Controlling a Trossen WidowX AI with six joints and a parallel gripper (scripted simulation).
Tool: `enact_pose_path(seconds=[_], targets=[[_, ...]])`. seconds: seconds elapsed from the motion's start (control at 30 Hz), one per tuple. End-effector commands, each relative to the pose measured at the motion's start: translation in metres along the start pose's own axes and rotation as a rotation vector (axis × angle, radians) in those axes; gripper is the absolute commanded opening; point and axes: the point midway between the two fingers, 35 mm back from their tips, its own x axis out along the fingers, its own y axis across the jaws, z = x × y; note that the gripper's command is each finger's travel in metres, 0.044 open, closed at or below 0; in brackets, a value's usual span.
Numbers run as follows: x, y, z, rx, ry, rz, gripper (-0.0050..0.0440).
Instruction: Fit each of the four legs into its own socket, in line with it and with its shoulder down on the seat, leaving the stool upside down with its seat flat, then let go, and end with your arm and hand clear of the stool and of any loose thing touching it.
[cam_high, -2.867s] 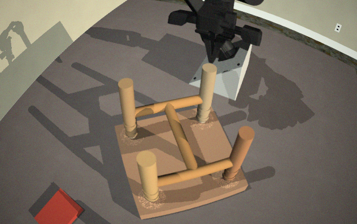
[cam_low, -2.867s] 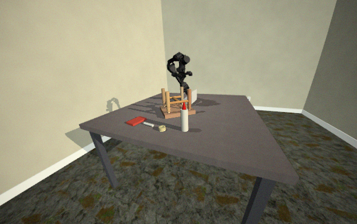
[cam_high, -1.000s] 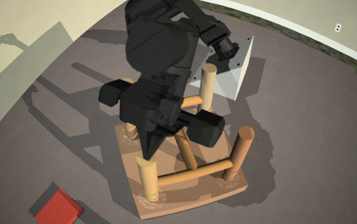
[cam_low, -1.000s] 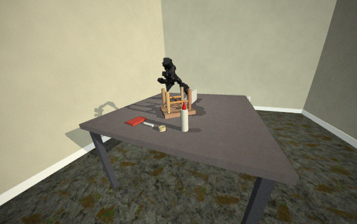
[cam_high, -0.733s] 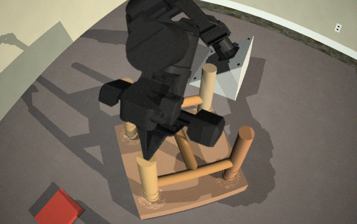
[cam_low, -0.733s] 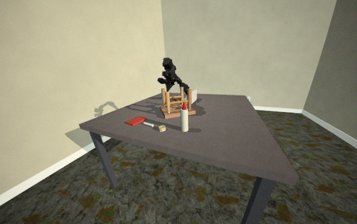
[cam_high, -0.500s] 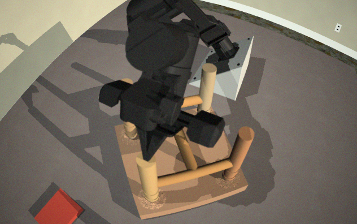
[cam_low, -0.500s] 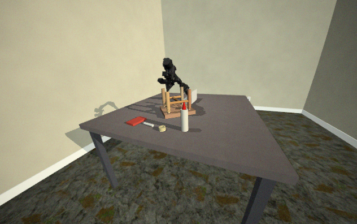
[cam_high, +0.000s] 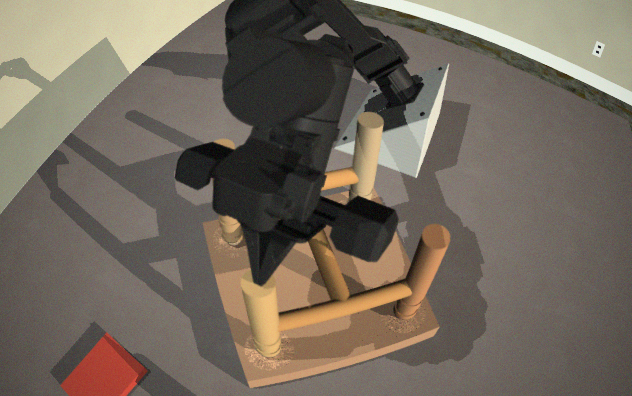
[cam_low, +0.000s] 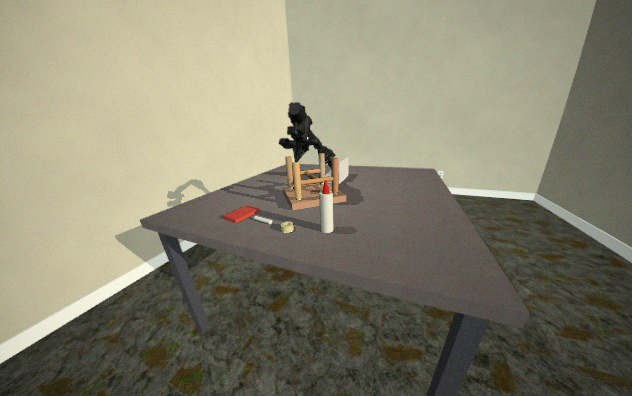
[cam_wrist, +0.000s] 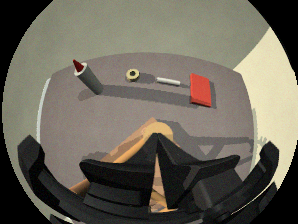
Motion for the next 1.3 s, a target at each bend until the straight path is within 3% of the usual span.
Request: enact_pose_path(seconds=[0.0,1.27], targets=[[0.0115,-0.0023,-0.0092,-0.008,0.032,0.002,0.0],[0.0153,-0.0023,-0.0116,-0.008,0.032,0.002,0.0]])
